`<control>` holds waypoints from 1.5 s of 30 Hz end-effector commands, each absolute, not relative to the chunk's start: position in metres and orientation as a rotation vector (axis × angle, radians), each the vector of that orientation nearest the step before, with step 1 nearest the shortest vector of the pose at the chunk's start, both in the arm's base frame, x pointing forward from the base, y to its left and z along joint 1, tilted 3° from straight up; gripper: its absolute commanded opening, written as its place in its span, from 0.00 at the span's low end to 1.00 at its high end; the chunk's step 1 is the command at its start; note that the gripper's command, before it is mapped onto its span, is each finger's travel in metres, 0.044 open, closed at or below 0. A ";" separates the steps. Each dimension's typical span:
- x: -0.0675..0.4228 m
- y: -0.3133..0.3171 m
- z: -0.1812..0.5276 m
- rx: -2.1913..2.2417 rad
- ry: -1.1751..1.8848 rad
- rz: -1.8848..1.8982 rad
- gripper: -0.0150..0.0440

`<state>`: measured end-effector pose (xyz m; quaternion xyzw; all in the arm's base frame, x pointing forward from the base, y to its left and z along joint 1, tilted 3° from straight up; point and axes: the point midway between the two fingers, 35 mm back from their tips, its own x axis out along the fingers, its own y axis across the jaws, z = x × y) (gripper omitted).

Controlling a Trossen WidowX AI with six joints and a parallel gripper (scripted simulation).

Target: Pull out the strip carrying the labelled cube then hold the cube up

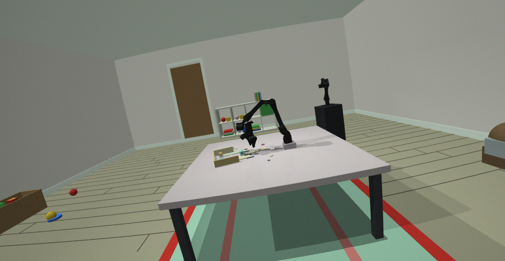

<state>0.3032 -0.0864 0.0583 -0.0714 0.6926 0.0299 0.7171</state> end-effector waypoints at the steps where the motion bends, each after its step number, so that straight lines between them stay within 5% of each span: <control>1: 0.318 -0.085 0.061 -0.159 1.531 0.060 1.00; 27: 0.402 -0.075 0.078 -0.158 1.525 0.060 1.00; 34: 0.403 -0.075 0.069 -0.159 1.525 0.060 0.69; 45: 0.404 -0.076 0.051 -0.159 1.525 0.060 0.68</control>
